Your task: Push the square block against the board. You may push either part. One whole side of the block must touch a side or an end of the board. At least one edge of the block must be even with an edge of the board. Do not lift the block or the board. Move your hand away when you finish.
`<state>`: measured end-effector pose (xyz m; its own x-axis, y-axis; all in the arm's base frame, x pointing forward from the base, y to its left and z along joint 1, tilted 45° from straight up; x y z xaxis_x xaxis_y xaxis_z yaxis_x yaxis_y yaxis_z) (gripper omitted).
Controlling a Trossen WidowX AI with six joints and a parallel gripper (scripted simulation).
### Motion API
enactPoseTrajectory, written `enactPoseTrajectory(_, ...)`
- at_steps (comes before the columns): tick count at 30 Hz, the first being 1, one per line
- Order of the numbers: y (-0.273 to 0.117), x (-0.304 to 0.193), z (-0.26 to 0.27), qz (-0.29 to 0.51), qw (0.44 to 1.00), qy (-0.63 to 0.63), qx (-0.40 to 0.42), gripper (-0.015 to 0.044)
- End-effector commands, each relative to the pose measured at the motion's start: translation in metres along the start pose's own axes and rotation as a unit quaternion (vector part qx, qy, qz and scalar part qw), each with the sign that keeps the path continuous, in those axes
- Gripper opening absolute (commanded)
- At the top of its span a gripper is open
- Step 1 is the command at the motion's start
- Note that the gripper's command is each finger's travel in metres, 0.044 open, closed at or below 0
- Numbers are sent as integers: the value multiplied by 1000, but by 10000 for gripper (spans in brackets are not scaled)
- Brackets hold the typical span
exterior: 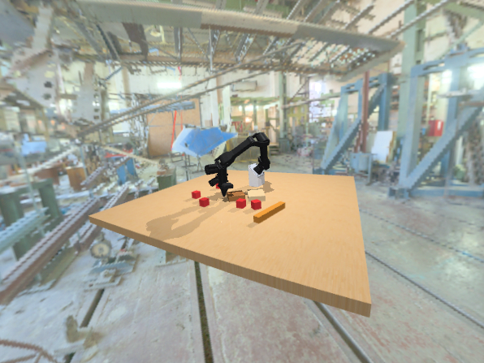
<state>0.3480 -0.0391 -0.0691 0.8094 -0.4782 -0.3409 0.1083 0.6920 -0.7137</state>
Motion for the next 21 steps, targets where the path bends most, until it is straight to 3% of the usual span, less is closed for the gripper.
enactPoseTrajectory(1,3,5,-2,5,1000,5,2,0)
enactPoseTrajectory(21,4,37,-3,4,1000,4,2,0)
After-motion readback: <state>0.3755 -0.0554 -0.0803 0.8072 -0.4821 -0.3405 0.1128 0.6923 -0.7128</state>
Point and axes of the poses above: the point midway between the two fingers, 35 mm back from their tips, its own y axis out along the fingers, its own z axis across the jaws, x = y × z, the point moved 1 cm from there along -y, back along the fingers, and after that the axes turned 2 degrees about y, right-handed, at the moved point
